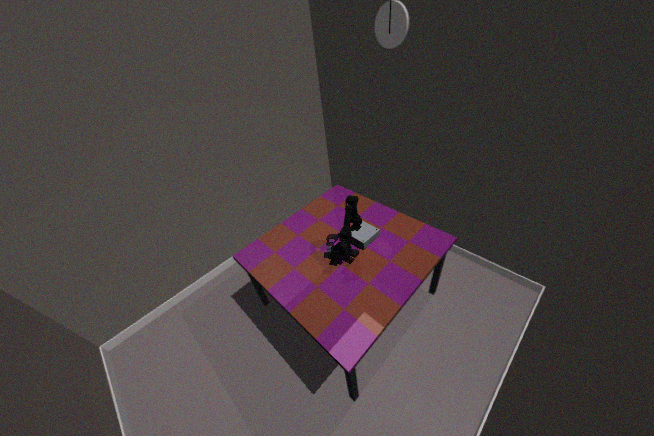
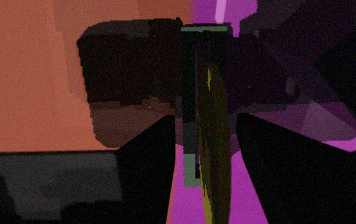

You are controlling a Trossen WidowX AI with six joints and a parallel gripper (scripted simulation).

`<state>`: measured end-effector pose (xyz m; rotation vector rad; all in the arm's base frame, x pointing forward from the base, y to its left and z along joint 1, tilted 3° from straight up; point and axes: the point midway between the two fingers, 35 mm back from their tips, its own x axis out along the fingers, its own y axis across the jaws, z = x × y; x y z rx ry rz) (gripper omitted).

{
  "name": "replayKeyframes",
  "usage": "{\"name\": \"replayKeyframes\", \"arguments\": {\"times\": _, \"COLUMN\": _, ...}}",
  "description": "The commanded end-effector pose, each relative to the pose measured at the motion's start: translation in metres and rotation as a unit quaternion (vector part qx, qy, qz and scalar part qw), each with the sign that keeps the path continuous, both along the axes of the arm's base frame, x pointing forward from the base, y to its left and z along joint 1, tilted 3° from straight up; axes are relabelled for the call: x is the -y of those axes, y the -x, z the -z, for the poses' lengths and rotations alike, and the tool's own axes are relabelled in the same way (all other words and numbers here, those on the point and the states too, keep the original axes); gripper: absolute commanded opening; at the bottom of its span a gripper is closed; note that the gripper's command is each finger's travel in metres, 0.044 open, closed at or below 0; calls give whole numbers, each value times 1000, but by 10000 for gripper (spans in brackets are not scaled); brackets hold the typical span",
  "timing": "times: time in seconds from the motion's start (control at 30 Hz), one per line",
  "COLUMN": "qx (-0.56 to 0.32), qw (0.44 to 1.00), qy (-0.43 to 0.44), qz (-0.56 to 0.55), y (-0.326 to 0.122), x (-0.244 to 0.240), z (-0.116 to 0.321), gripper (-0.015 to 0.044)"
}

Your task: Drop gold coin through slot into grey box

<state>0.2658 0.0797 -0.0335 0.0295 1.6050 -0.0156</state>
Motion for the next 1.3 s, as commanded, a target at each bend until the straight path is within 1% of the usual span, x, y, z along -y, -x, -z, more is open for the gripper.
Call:
{"name": "replayKeyframes", "arguments": {"times": 0.0, "qx": 0, "qw": 1000, "qy": -2, "qz": 2, "y": 0, "x": -1, "z": 1, "gripper": 82}}
{"name": "replayKeyframes", "arguments": {"times": 0.1, "qx": 0, "qw": 1000, "qy": -2, "qz": 2, "y": 0, "x": -1, "z": 1, "gripper": 3}}
{"name": "replayKeyframes", "arguments": {"times": 0.13, "qx": 0, "qw": 1000, "qy": -2, "qz": 2, "y": 0, "x": -1, "z": 1, "gripper": 0}}
{"name": "replayKeyframes", "arguments": {"times": 0.57, "qx": 6, "qw": 1000, "qy": -10, "qz": -13, "y": -1, "x": -2, "z": 0, "gripper": 0}}
{"name": "replayKeyframes", "arguments": {"times": 1.27, "qx": 4, "qw": 1000, "qy": -7, "qz": -5, "y": -7, "x": -2, "z": -52, "gripper": 0}}
